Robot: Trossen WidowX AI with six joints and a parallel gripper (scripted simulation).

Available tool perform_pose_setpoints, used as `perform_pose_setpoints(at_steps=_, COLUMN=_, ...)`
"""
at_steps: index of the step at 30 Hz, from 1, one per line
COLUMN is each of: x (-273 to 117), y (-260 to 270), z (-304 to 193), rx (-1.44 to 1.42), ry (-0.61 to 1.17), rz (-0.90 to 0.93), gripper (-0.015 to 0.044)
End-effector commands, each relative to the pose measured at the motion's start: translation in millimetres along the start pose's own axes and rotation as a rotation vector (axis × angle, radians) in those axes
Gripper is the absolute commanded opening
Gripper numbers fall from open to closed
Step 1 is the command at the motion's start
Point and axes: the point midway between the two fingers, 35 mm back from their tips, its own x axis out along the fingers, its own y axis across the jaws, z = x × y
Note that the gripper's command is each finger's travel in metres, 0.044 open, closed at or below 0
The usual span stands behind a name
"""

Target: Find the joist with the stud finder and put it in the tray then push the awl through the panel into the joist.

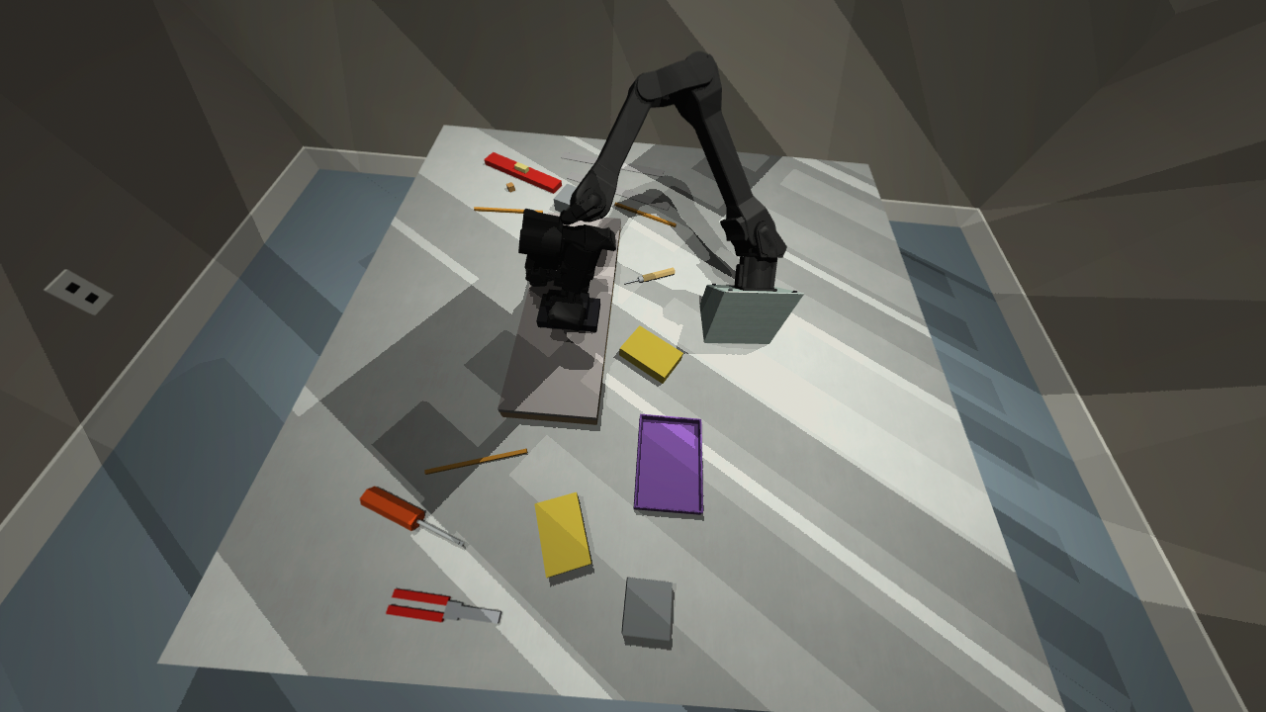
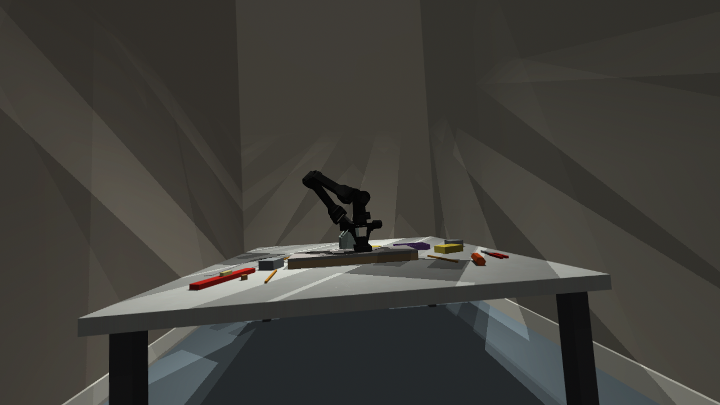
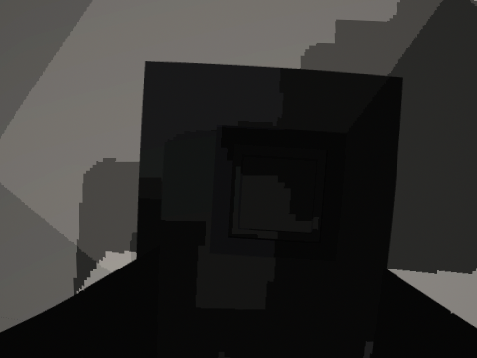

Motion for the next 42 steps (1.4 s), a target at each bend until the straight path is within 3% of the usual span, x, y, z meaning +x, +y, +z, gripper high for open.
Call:
perform_pose_setpoints(at_steps=1, x=0.7, y=-12.8, z=-1.5, rx=-0.003, ry=0.002, rz=-0.008, gripper=0.0)
perform_pose_setpoints(at_steps=42, x=-0.6, y=-144.9, z=-0.2, rx=-0.005, ry=0.002, rz=-0.015, gripper=0.0)
